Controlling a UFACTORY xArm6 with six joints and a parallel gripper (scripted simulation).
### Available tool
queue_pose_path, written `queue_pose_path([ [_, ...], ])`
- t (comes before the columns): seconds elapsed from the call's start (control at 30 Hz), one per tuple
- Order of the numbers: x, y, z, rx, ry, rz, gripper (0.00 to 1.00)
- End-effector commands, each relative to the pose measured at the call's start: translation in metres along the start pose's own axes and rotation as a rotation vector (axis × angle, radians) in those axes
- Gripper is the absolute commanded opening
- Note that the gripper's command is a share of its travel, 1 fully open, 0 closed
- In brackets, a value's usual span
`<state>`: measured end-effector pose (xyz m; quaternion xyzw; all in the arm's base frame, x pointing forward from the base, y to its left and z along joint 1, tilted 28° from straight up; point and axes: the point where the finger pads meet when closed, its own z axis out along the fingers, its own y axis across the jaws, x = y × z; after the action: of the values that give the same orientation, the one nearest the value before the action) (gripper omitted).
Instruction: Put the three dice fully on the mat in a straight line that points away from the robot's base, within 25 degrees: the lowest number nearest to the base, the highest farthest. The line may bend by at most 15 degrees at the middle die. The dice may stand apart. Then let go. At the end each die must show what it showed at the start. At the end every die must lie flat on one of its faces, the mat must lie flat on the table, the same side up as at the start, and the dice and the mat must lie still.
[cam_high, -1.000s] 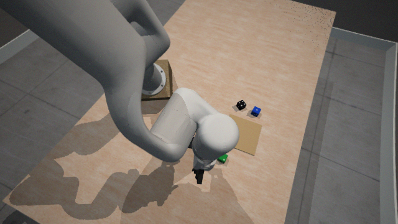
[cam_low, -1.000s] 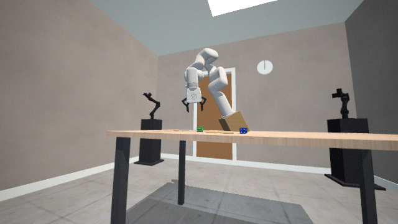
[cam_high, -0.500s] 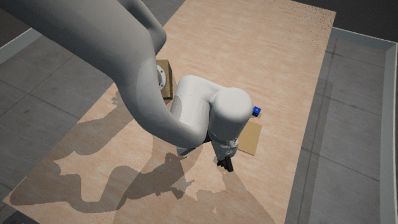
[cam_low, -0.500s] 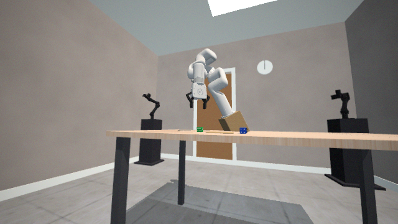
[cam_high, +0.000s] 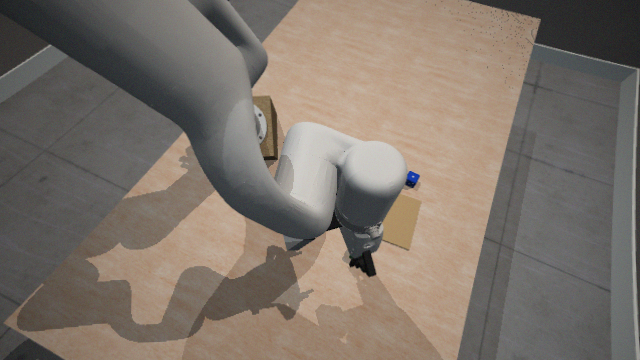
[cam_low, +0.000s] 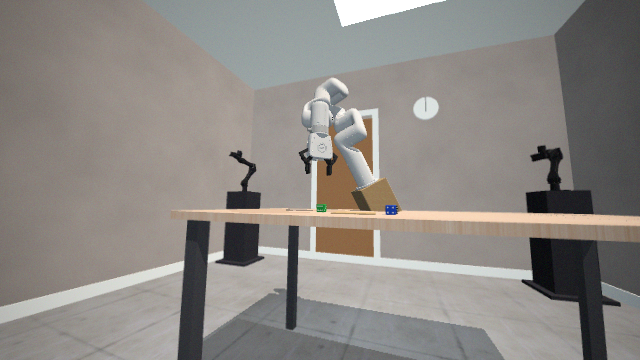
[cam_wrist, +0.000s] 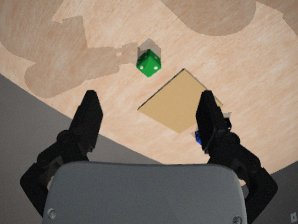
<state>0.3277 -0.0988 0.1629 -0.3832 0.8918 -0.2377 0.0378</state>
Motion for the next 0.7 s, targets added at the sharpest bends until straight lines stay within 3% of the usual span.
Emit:
queue_pose_path([
  [0.0, -0.001, -0.001, 0.011, 0.001, -0.001, 0.0, 1.0],
  [0.13, -0.002, -0.001, 0.041, 0.001, -0.001, 0.0, 1.0],
  [0.2, -0.002, -0.001, 0.041, 0.001, -0.001, 0.0, 1.0],
  [0.43, -0.003, -0.002, 0.086, 0.001, -0.001, 0.0, 1.0],
  [0.67, -0.004, -0.002, 0.097, 0.001, -0.001, 0.0, 1.0],
])
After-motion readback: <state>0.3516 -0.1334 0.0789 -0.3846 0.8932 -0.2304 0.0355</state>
